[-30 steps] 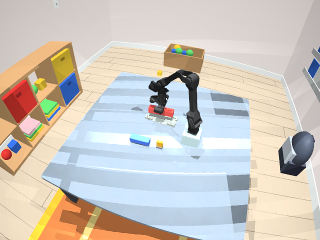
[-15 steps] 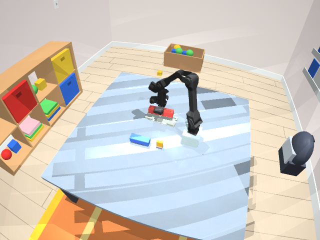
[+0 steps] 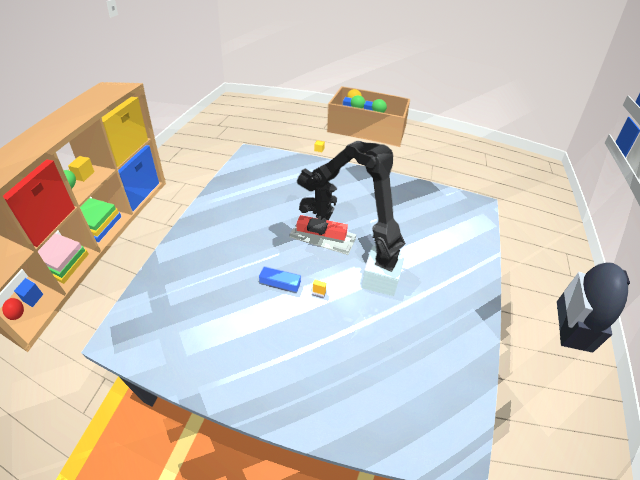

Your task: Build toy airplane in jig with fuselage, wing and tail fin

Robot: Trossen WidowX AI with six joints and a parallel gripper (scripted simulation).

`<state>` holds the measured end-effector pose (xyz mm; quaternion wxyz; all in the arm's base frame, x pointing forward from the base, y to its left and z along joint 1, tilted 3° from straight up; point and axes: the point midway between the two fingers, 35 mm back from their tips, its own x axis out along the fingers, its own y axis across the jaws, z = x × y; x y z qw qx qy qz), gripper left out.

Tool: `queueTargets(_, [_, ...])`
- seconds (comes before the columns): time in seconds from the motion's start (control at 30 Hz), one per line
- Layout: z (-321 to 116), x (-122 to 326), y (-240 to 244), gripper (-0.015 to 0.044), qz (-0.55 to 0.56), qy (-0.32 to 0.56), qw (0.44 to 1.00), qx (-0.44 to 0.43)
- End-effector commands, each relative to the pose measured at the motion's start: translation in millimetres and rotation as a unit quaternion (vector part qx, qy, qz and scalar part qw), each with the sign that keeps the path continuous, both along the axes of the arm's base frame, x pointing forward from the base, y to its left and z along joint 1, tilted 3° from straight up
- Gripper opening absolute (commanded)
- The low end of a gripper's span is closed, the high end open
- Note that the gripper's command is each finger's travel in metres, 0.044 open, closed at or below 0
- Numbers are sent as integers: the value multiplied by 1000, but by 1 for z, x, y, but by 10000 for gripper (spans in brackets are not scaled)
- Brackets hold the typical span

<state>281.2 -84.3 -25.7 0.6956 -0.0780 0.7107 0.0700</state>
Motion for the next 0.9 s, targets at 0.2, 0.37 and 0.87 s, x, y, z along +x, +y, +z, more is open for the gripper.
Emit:
queueTargets(0.2, [-7, -1, 0, 181, 0, 1, 1000, 0])
queueTargets(0.37, [-7, -1, 0, 148, 0, 1, 1000, 0])
queueTargets(0.87, [-7, -1, 0, 246, 0, 1, 1000, 0])
